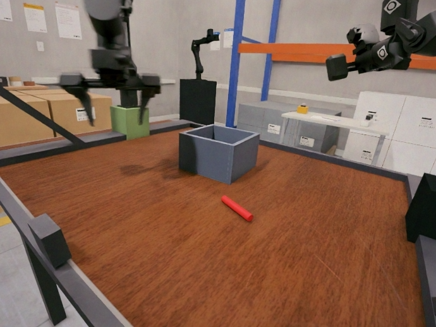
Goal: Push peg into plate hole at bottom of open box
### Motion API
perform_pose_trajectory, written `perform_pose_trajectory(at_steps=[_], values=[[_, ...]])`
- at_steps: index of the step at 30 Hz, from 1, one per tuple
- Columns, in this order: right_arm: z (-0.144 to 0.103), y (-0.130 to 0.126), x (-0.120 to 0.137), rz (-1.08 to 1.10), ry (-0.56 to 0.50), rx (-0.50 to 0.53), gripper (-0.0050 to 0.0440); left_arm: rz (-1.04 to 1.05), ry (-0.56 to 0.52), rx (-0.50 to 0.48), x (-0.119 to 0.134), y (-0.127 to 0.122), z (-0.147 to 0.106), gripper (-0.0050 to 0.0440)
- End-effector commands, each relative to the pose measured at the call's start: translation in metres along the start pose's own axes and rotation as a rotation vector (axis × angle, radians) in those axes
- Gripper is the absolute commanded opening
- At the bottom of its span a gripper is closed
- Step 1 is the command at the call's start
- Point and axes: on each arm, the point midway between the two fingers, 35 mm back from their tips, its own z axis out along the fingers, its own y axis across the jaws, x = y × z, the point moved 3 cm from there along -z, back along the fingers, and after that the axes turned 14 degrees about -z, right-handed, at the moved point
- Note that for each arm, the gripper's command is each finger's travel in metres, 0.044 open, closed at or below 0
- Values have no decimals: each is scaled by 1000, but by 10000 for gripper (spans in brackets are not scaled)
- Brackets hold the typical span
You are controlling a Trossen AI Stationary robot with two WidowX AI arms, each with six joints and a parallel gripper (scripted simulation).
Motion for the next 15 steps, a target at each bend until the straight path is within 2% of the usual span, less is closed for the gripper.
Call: perform_pose_trajectory(at_steps=[1, 2, 4, 5, 10, 15], values=[[-26, 24, -4, -55, 16, -98, 440, -151, -21, -47, -13, 61, -3, 440], [-32, 31, -6, -70, 14, -128, 440, -194, -23, -62, -14, 79, -3, 440], [-32, 31, -6, -70, 14, -128, 440, -194, -23, -62, -14, 79, -3, 440], [-39, 38, -9, -83, 17, -160, 440, -232, -21, -76, -13, 95, -3, 440], [-71, 81, -17, -160, 37, -334, 440, -408, -8, -135, 2, 162, -4, 440], [-102, 131, -9, -272, 118, -534, 440, -518, -11, -170, 12, 203, -8, 440]])
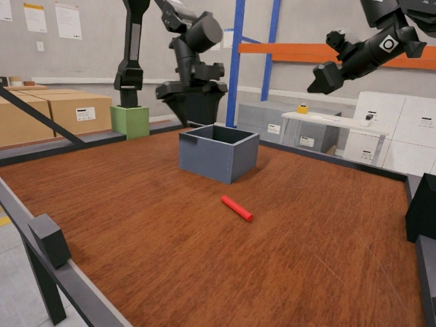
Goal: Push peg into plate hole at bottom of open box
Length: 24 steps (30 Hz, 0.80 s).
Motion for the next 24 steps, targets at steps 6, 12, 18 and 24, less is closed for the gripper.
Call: perform_pose_trajectory(at_steps=[6, 12, 18, 24], values=[[-15, 75, -16, -124, 89, -255, 440, -101, -4, -24, -7, 38, 0, 440], [-22, 149, -29, -252, 156, -501, 440, -126, -9, -33, -9, 48, -1, 440], [-28, 215, -41, -364, 214, -708, 440, -127, -8, -33, -9, 48, 0, 440], [-29, 243, -46, -414, 236, -795, 440, -127, -8, -34, -9, 48, 0, 440]])
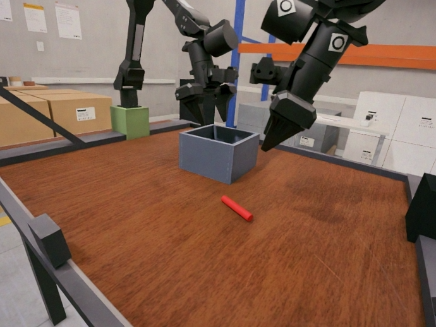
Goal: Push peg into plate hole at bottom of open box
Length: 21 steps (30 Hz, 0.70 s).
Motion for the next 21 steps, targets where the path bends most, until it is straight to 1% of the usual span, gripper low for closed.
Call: perform_pose_trajectory(at_steps=[1, 4, 5, 7, 20, 21], values=[[7, 7, -18, -23, -1, -45, 440, -4, -10, 6, -2, 0, -3, 440], [13, 14, -25, -44, 8, -77, 440, -4, -10, 6, -2, 0, -3, 440], [14, 15, -26, -47, 9, -82, 440, -2, -29, 9, -7, -2, -8, 440], [15, 16, -27, -49, 11, -88, 440, -2, -29, 9, -7, -2, -8, 440], [16, 16, -23, -45, 20, -87, 440, -2, -29, 9, -7, -2, -8, 440], [16, 16, -23, -45, 20, -87, 416, -2, -29, 9, -7, -2, -8, 440]])
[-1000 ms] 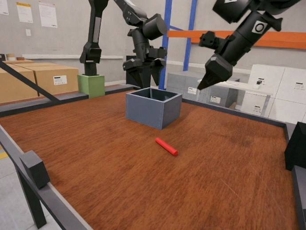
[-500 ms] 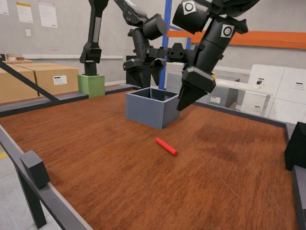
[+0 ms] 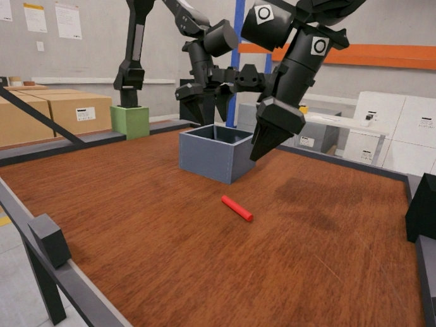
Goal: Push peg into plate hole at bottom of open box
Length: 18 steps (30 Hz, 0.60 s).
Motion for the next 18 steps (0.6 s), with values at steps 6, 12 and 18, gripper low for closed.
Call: perform_pose_trajectory(at_steps=[6, 12, 18], values=[[3, 4, -7, -179, 20, 13, 272, 45, -146, 56, -4, -21, -26, 440], [10, 11, -7, -446, 72, 26, 176, 96, -280, 120, 1, -42, -47, 440], [21, 23, -5, -826, 145, 43, 170, 140, -414, 193, 8, -62, -69, 440]])
